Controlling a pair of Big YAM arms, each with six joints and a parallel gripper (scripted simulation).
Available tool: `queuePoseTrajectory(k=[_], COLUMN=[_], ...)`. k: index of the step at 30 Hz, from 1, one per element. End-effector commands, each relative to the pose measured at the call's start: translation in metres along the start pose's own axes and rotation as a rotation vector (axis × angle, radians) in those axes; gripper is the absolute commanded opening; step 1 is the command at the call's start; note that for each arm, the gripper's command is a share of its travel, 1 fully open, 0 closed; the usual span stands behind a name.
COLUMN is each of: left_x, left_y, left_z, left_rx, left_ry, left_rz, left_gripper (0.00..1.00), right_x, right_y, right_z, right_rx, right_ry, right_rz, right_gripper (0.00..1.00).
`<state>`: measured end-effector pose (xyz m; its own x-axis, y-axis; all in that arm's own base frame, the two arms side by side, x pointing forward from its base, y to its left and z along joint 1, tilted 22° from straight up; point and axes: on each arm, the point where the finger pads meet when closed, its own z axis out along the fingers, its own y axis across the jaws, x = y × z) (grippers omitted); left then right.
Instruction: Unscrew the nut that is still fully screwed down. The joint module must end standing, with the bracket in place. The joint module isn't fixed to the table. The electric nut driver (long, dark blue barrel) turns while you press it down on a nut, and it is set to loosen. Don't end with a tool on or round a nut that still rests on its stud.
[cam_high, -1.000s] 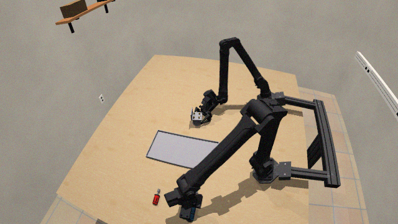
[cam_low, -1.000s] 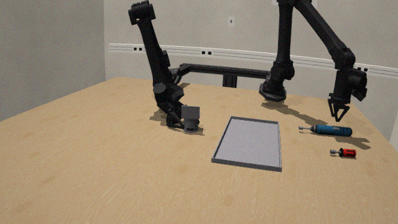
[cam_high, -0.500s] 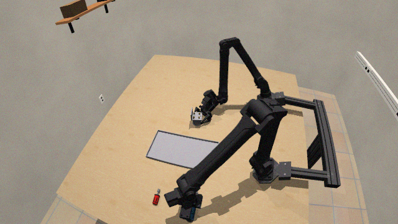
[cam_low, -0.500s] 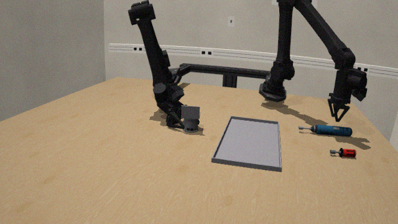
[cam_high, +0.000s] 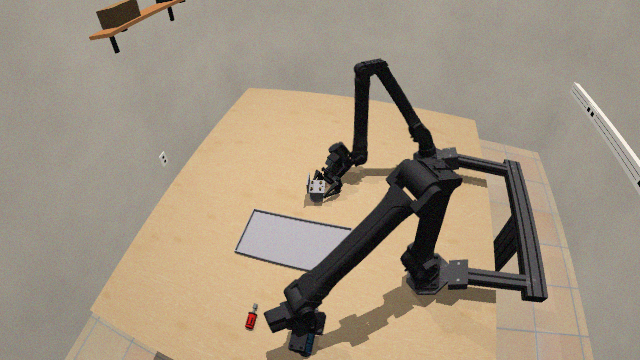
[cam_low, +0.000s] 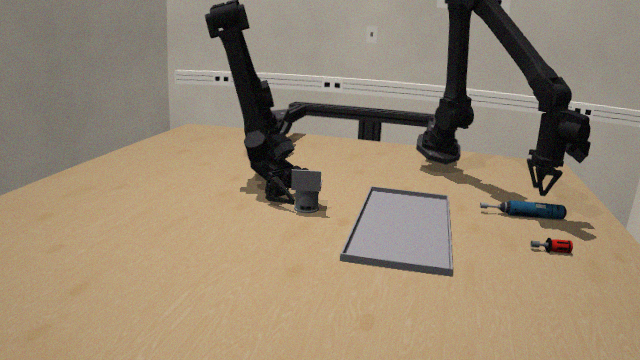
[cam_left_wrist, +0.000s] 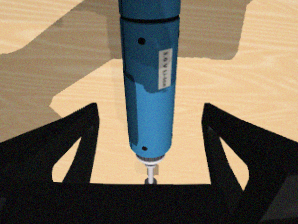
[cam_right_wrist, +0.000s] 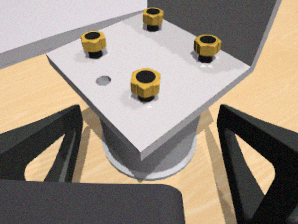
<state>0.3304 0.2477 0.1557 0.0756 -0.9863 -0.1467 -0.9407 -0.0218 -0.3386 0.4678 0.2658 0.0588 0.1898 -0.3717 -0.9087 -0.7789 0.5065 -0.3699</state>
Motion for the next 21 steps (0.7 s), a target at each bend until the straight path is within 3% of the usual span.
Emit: queuePoseTrajectory(k=[1, 9, 10, 12, 21], left_x=[-0.007, -0.007, -0.007, -0.007, -0.007], left_y=[-0.01, -0.01, -0.01, -0.01, -0.01], left_z=[-0.009, -0.009, -0.009, -0.009, -0.009], left_rx=[0.025, 0.025, 0.025, 0.025, 0.025], left_ry=[-0.016, -0.016, -0.016, -0.016, -0.016], left_rz=[0.003, 0.003, 0.003, 0.003, 0.003], left_gripper=[0.65, 0.65, 0.65, 0.65, 0.65], right_x=[0.0, -0.001, 0.008, -0.006, -0.005], right_y=[-0.007, -0.003, -0.003, -0.01, -0.009], right_z=[-0.01, -0.008, -0.016, -0.02, -0.035], right_rx=[0.018, 0.006, 0.01, 0.023, 0.023], right_ry=[-0.005, -0.005, 0.009, -0.014, -0.014], right_rz=[-0.015, -0.005, -0.003, -0.022, -0.023], right_gripper=[0.86, 0.86, 0.86, 0.86, 0.86])
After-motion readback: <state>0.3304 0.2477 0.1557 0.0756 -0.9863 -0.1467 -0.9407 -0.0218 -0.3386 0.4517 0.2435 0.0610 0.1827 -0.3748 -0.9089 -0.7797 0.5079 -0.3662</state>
